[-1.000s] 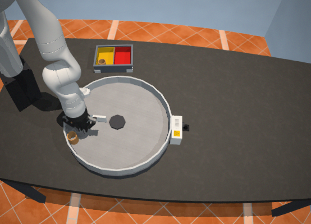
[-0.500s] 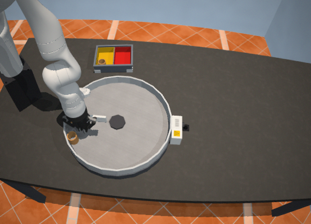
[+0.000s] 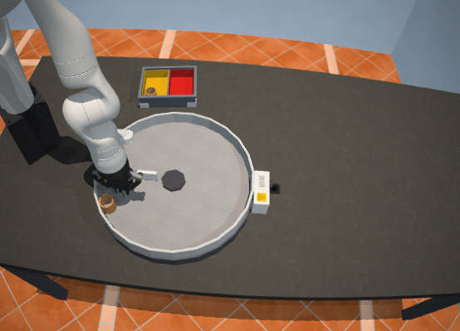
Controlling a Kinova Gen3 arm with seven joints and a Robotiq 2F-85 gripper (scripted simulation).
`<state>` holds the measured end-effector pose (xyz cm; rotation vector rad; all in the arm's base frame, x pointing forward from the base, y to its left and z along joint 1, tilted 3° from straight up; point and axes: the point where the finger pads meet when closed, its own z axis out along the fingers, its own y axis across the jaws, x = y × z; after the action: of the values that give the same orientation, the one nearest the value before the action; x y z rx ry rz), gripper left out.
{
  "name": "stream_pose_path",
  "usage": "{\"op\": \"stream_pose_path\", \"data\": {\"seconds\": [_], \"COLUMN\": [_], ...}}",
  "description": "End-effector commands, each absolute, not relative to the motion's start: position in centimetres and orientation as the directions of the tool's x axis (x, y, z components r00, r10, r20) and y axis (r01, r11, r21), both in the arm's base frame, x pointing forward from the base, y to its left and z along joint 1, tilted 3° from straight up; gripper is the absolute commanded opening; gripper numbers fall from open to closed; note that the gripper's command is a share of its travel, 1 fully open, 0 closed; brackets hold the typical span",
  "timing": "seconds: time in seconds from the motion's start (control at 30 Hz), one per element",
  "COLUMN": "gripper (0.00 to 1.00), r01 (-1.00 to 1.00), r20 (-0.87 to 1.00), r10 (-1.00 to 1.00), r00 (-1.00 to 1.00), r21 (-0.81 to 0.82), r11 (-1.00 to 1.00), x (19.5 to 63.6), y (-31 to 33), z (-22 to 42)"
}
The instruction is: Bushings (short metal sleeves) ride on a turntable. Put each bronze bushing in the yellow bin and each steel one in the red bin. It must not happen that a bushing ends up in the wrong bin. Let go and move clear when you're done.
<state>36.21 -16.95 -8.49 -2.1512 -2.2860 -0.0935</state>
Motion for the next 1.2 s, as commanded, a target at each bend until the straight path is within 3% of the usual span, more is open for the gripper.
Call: {"op": "stream_pose_path", "data": {"seconds": [0.0, 1.17], "gripper": [0.0, 0.0], "r01": [0.997, 0.997], "r20": [0.041, 0.041], "r10": [0.997, 0.997], "r00": [-0.062, -0.061], "r21": [0.043, 0.042], "r11": [0.06, 0.06], "x": [36.3, 36.2], "y": [-17.0, -17.0], "z": [-8.3, -7.3]}}
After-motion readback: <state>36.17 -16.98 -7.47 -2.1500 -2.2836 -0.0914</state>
